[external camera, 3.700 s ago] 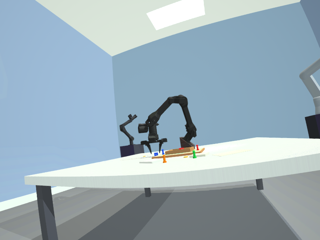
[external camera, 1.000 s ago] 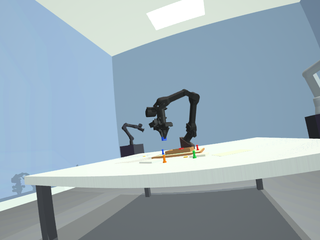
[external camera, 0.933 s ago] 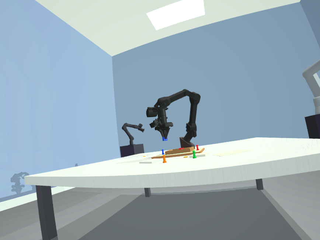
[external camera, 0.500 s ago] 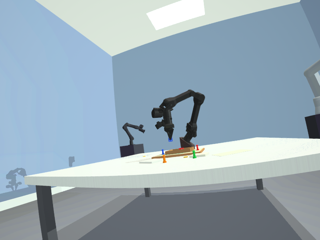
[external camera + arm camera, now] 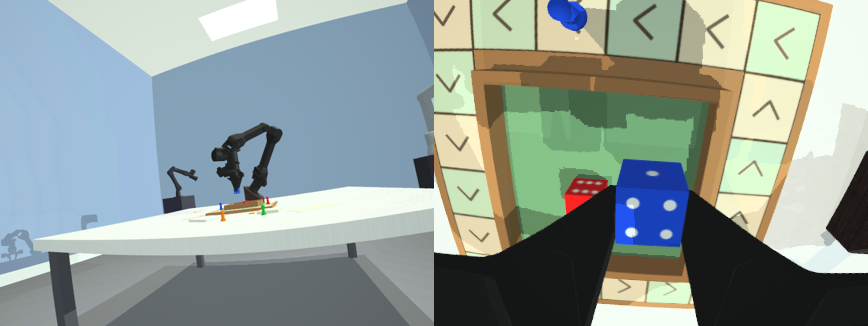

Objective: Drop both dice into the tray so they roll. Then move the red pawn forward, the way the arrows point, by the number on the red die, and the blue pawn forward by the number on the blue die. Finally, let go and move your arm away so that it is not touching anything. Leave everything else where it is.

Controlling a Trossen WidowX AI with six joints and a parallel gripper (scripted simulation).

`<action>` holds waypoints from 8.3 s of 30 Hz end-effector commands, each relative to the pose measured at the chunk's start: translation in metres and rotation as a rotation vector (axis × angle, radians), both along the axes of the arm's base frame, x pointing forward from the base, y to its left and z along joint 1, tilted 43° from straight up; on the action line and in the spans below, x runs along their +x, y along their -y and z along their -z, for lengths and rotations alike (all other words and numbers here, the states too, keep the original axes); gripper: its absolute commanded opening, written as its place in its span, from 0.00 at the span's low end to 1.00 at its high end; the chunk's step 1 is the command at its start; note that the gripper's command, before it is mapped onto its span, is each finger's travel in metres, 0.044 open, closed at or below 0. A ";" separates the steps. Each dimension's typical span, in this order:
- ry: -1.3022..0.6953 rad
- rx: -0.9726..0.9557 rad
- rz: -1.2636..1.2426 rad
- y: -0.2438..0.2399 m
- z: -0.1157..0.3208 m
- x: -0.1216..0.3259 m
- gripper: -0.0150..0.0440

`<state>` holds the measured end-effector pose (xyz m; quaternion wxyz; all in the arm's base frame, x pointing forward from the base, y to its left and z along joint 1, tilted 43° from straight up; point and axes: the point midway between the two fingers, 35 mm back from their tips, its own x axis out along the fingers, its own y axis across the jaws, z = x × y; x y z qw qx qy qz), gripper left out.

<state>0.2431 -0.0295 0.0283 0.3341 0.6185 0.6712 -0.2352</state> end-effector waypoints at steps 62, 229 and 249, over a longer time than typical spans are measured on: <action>0.096 -0.821 0.084 -0.007 -0.032 -0.005 0.52; 0.727 0.028 -0.783 -0.119 -0.083 -0.054 0.25; 0.728 0.030 -0.782 -0.147 -0.055 -0.054 0.25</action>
